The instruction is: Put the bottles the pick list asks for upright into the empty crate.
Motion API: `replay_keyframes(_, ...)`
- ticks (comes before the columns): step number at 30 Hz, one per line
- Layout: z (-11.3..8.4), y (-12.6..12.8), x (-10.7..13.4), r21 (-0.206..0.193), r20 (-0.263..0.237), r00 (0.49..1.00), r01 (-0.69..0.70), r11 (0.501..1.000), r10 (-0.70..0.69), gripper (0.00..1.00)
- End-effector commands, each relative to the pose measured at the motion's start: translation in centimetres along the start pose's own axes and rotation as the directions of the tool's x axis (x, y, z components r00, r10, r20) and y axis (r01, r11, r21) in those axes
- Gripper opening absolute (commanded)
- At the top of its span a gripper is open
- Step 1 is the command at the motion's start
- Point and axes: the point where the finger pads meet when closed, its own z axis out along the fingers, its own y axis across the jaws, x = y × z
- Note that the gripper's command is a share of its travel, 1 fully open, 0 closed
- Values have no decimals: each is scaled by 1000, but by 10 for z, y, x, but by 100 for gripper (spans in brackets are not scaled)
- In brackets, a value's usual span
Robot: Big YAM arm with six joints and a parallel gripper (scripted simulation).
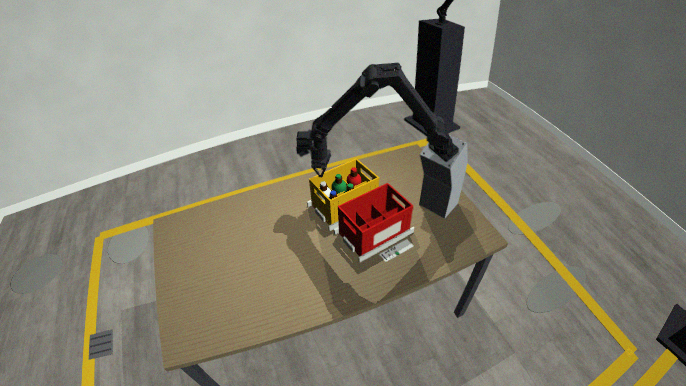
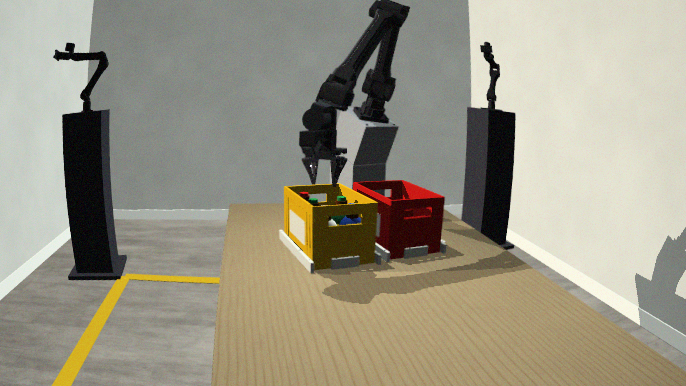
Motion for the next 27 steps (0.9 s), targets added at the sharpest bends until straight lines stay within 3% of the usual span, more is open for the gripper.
replay_keyframes(1, 9, 11, -13, -3, 18, 1000, 18, 1000, -18, 61)
replay_keyframes(27, 39, 12, -15, -4, 22, 1000, 19, 1000, -19, 61)
